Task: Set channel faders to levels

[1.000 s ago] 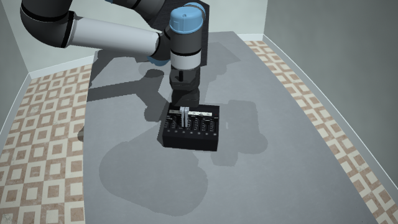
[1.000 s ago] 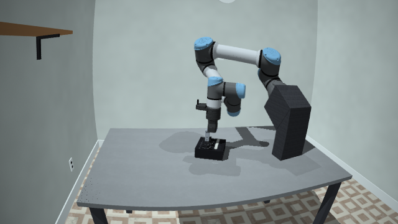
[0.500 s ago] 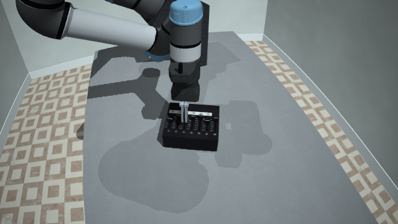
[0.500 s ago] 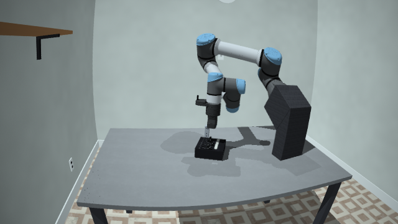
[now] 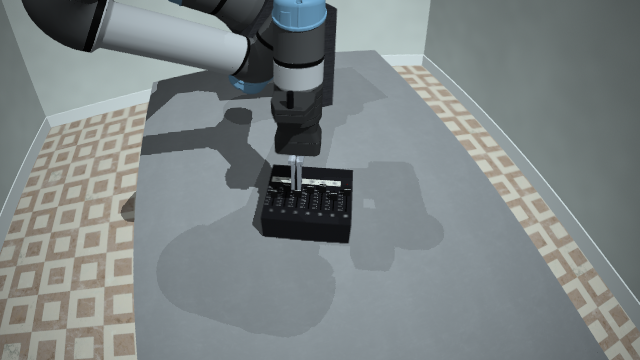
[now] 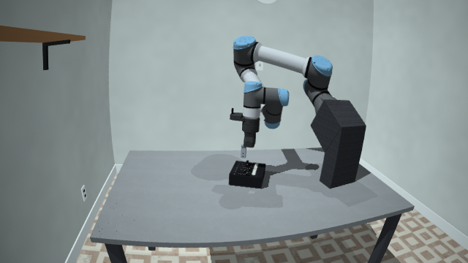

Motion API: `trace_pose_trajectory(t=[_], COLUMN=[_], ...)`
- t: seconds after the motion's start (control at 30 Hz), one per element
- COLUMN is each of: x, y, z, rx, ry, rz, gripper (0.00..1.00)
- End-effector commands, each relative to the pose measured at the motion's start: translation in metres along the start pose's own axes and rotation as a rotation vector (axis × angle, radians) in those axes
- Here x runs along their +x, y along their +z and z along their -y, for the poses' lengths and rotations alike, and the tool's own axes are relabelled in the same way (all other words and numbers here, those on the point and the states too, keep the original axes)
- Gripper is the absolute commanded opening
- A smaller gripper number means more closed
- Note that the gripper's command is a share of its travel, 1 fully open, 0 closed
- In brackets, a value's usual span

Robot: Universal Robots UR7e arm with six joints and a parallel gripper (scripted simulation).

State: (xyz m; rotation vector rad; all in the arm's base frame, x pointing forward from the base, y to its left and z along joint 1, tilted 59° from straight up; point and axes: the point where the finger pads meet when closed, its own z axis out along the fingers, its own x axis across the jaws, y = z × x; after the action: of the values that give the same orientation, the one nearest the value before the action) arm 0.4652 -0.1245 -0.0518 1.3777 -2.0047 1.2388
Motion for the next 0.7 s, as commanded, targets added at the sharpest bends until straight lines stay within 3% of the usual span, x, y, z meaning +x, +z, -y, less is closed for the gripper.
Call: trace_pose_trajectory(t=[0.0, 0.67], x=[0.0003, -0.0021], y=[-0.0015, -0.0015], z=[-0.0008, -0.0010], rx=[-0.001, -0.001], ry=[-0.001, -0.062], rz=[0.000, 0.000], gripper=[0.00, 0.00])
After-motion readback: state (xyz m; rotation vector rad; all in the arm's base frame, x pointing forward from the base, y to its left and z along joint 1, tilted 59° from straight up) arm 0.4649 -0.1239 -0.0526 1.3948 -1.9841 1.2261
